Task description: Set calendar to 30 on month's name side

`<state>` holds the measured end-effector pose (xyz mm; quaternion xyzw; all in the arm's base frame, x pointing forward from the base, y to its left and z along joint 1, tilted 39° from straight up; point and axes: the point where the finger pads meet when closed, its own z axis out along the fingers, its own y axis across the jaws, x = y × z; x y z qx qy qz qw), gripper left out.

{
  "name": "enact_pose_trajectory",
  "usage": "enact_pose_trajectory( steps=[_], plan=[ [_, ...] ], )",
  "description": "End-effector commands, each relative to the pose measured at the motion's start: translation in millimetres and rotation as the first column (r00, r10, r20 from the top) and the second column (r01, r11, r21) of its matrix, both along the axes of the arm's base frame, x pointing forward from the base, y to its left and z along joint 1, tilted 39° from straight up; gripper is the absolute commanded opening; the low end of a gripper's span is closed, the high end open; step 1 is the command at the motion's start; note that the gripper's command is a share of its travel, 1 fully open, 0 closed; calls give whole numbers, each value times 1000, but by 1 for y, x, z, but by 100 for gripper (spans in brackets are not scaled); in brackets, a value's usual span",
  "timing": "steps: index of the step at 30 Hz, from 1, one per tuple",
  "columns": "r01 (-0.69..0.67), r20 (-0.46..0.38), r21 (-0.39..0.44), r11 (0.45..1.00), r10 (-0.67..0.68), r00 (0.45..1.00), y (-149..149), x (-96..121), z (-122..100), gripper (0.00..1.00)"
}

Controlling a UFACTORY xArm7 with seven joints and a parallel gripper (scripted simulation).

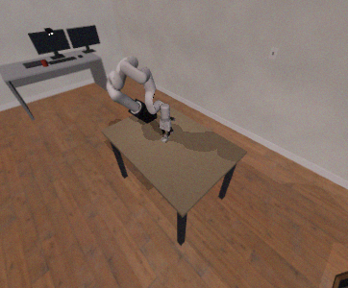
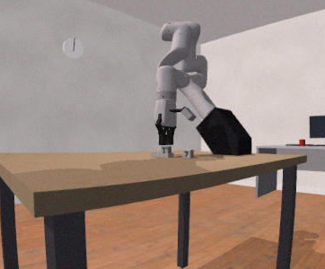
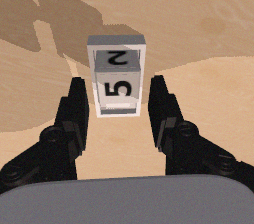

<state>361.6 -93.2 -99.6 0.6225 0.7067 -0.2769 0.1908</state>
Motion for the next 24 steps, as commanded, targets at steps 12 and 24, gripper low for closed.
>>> enact_pose_trajectory(
  steps=[12,24],
  plan=[
    [-2,2,1,1000,2,1000,38,6,46,49],
    [-2,2,1,1000,2,1000,41,6,50,100]
  ],
)
